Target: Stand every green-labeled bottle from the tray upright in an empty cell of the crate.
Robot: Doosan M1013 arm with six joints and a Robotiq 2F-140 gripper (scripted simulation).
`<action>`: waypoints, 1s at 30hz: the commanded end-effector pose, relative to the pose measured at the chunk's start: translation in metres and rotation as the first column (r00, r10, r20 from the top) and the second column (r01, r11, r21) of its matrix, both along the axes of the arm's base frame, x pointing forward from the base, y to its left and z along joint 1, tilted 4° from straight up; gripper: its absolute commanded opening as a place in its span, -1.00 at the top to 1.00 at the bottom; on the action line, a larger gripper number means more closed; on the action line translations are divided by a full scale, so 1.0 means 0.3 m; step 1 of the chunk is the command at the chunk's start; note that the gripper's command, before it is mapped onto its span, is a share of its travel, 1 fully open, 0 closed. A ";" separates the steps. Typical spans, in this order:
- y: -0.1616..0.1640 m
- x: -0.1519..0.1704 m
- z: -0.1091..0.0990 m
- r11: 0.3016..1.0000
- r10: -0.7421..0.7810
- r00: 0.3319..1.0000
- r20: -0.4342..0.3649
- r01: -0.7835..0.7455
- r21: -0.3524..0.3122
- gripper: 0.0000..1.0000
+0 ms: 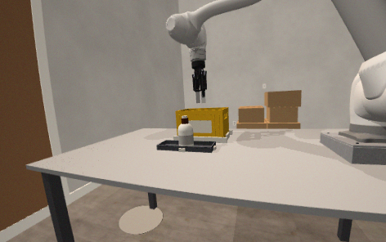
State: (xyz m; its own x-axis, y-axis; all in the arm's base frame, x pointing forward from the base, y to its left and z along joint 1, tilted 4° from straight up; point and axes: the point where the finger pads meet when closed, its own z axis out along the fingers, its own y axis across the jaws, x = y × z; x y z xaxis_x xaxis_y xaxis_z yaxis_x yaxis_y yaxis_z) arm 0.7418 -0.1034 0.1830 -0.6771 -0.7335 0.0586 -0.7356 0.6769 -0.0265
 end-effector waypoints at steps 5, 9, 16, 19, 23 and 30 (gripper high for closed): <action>0.008 0.002 0.046 1.000 0.010 1.000 0.003 -0.010 -0.001 0.24; 0.008 0.002 0.049 1.000 0.010 1.000 0.003 -0.010 -0.001 0.24; 0.008 0.002 0.051 1.000 0.010 1.000 0.003 -0.010 -0.001 1.00; 0.008 0.002 0.051 1.000 0.010 1.000 0.003 -0.010 -0.001 1.00; 0.008 0.002 0.051 1.000 0.010 1.000 0.003 -0.010 -0.001 1.00; 0.008 0.002 0.051 1.000 0.010 1.000 0.003 -0.010 -0.001 1.00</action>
